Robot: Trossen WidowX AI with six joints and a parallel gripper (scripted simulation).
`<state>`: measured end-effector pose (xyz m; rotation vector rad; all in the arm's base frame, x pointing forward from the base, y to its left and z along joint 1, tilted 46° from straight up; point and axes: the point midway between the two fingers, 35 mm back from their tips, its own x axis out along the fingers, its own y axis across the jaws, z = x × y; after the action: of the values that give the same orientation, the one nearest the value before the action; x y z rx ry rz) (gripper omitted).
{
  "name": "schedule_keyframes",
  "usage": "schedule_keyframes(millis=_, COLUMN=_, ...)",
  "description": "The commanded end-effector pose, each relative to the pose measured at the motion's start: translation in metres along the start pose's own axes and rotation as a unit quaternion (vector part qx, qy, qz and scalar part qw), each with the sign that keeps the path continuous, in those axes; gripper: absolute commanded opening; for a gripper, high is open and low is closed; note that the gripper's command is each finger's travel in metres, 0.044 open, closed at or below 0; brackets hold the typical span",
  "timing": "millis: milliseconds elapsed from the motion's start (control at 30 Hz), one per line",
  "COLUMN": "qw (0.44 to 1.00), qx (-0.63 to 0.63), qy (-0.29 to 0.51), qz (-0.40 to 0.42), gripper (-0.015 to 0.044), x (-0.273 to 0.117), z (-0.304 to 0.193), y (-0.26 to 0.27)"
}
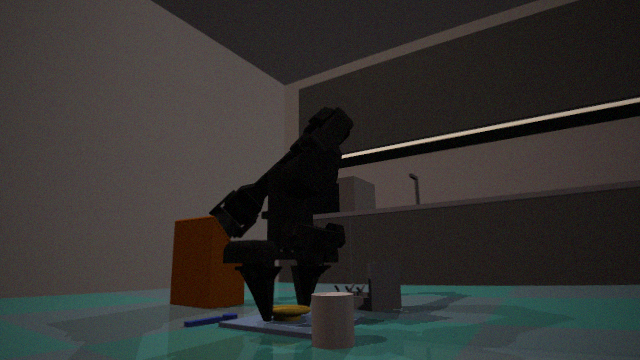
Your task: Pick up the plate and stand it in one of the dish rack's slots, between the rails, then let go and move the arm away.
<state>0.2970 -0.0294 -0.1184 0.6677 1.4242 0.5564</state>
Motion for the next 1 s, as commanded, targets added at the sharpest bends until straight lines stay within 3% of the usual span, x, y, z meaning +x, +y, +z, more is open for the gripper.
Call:
schedule_keyframes(millis=0, qw=1.000, qx=0.003, qy=-0.001, qz=0.003, gripper=0.0360, x=0.001, z=0.000, y=0.000)
schedule_keyframes(millis=400, qw=1.000, qx=0.003, qy=-0.001, qz=0.003, gripper=0.0286, x=0.001, z=0.000, y=0.000)
schedule_keyframes(millis=767, qw=1.000, qx=-0.002, qy=-0.008, qz=-0.008, gripper=0.0000, x=-0.041, z=0.008, y=-0.008)
schedule_keyframes(millis=967, qw=1.000, qx=0.000, qy=-0.006, qz=-0.009, gripper=0.0000, x=-0.076, z=0.011, y=-0.011)
